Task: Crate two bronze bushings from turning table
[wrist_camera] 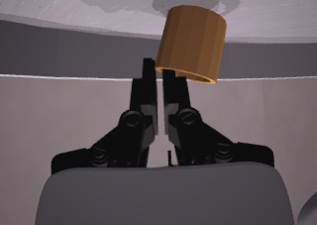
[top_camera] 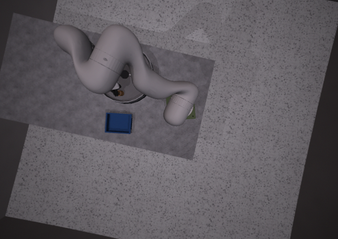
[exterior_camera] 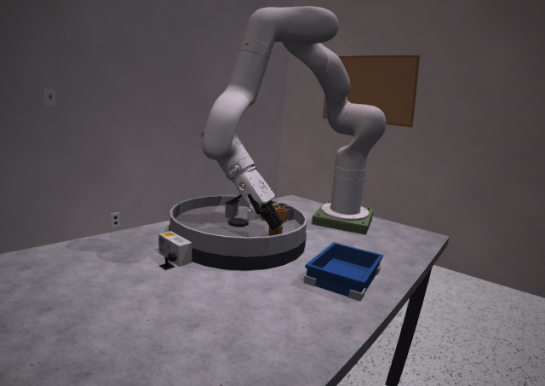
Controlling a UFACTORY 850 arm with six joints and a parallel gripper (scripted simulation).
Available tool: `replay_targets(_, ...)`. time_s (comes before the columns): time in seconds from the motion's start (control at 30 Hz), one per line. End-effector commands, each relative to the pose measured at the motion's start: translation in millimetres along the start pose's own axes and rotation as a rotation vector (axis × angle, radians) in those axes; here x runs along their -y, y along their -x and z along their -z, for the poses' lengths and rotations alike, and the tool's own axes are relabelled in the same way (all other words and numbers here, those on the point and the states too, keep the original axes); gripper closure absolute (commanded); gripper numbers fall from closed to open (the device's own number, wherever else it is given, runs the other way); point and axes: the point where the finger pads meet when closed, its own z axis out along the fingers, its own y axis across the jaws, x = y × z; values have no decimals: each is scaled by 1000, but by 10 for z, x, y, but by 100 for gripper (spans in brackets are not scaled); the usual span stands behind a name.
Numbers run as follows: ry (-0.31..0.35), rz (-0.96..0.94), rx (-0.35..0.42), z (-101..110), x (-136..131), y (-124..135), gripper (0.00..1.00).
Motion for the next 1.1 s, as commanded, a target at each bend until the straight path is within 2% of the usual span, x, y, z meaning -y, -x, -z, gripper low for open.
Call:
replay_targets(0.0,-1,1,-1,22,56,-20,100)
replay_targets(0.17,-1,1,-1,90,269,-99,100)
replay_targets(0.8,-1,1,-1,213,526,-245,100)
replay_targets(1.07,-1,1,-1,339,698,-395,100)
